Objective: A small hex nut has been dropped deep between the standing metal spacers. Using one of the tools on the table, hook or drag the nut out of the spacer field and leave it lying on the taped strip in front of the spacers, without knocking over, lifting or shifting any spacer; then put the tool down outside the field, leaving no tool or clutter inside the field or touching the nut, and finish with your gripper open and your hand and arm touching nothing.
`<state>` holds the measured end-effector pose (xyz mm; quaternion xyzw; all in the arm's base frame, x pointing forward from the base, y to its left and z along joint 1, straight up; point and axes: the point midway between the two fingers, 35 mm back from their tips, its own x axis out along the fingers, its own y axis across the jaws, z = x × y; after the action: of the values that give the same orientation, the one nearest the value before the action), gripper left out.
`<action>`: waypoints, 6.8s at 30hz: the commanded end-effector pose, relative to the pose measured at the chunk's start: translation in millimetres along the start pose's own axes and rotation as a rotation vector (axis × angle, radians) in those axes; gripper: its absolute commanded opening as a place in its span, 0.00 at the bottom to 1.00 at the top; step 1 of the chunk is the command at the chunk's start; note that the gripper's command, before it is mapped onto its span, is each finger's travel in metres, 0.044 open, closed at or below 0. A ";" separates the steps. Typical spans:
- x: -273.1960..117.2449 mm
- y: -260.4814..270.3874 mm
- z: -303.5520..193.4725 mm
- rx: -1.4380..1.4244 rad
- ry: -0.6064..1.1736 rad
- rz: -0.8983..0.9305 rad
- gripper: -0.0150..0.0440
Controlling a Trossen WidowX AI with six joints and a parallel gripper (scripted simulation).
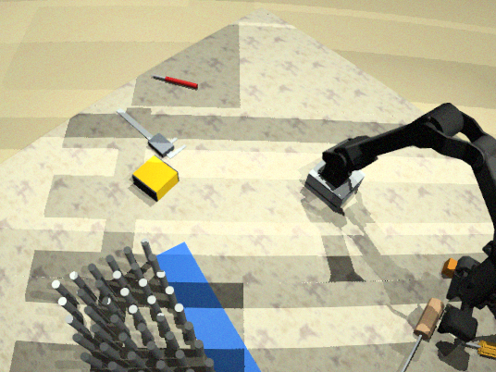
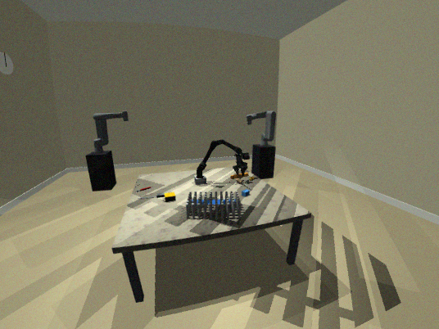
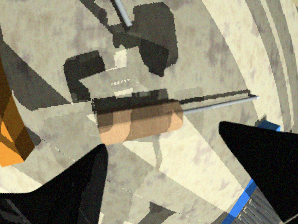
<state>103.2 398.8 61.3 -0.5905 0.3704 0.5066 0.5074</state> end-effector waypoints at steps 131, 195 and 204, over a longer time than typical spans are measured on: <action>-96.9 -14.5 -4.6 -1.487 0.162 -0.141 0.25; -88.8 -107.5 -336.0 -1.136 0.263 -0.036 0.25; -61.8 -108.9 -337.8 -1.134 0.266 -0.036 0.25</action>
<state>267.0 87.1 152.1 -0.8373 0.0924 0.5338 0.0736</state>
